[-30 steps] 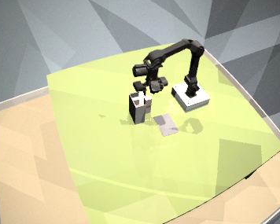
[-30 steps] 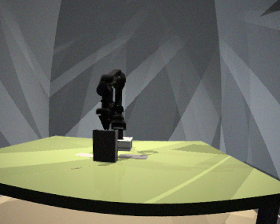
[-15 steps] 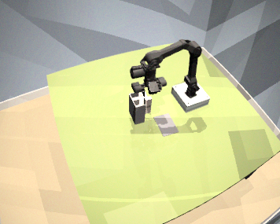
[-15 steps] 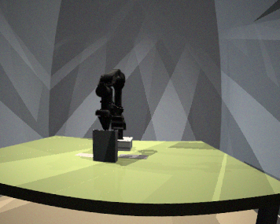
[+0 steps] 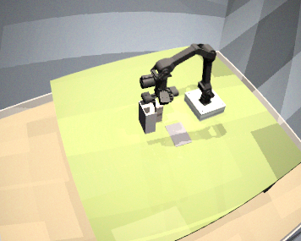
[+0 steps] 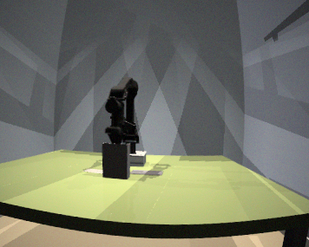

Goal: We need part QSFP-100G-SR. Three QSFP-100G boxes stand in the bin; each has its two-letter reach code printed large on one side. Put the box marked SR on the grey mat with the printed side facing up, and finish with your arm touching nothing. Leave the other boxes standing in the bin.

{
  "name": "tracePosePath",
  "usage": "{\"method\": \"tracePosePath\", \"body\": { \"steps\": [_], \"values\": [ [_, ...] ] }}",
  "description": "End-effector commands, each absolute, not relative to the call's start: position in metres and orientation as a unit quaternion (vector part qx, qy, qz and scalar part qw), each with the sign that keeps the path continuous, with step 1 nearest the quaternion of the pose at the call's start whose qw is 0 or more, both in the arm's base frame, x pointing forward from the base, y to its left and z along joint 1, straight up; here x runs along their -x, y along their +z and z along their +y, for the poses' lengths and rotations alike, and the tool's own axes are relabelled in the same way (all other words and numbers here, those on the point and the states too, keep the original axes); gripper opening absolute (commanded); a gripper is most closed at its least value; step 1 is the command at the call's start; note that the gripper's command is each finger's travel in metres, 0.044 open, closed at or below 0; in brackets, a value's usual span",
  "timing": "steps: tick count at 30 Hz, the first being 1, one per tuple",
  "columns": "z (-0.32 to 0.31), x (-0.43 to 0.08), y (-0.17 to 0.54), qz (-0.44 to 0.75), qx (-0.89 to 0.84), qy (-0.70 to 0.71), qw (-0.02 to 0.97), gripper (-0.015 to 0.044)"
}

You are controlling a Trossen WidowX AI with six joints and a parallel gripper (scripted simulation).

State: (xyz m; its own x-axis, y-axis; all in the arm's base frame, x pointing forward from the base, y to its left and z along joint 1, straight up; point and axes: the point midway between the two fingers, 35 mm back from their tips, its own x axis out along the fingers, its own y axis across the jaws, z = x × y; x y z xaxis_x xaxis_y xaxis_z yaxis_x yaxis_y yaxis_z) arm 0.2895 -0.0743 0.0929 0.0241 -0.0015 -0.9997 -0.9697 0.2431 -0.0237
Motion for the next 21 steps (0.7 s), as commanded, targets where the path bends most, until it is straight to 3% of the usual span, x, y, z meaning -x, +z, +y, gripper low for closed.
{"method": "tracePosePath", "body": {
  "steps": [1, 21],
  "values": [
    [-0.0746, -0.2891, 0.0869, 0.553, 0.44, 0.428, 0.564, 0.0237],
    [-0.0742, -0.2891, 0.0871, 0.551, 0.44, 0.43, 0.564, 0.0153]
  ]
}}
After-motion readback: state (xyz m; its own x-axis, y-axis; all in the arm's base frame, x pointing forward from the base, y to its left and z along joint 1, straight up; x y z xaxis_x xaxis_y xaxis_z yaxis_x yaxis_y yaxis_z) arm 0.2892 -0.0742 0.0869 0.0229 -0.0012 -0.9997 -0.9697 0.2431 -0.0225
